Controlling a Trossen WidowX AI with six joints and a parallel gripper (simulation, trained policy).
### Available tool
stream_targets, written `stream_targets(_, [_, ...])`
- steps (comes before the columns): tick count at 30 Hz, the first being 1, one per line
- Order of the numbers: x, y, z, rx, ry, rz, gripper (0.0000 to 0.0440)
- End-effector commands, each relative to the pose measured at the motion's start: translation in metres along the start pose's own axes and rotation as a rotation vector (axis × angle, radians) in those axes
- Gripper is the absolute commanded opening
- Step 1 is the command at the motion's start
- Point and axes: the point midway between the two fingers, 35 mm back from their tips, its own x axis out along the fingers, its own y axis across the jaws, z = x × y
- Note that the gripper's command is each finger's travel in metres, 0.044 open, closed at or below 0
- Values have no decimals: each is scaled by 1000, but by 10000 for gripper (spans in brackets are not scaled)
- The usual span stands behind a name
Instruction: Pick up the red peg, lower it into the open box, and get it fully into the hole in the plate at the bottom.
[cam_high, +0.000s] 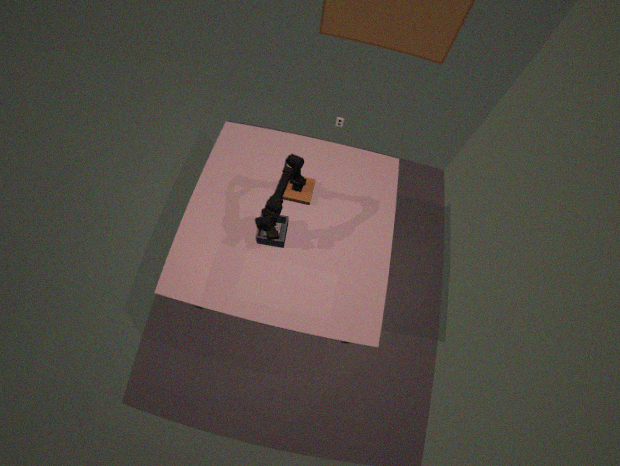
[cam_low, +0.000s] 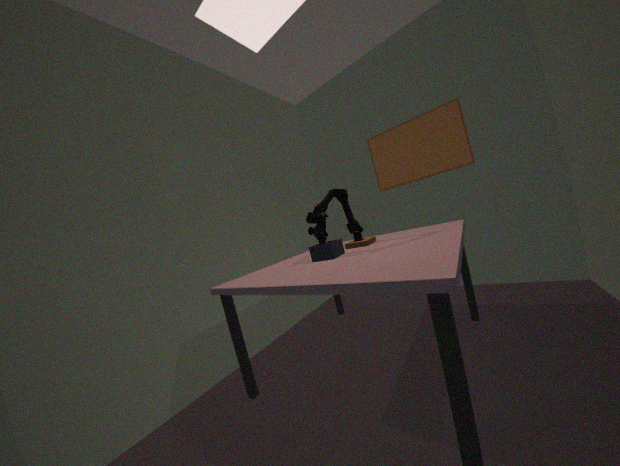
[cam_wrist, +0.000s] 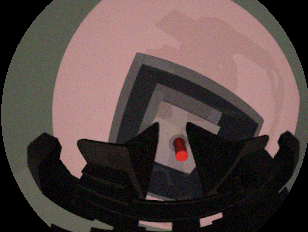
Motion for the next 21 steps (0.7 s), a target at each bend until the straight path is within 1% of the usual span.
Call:
stream_targets(1, [4,4,6,-12,13,-8,156])
stream_targets(21, [12,10,44,-31,62,-35,119])
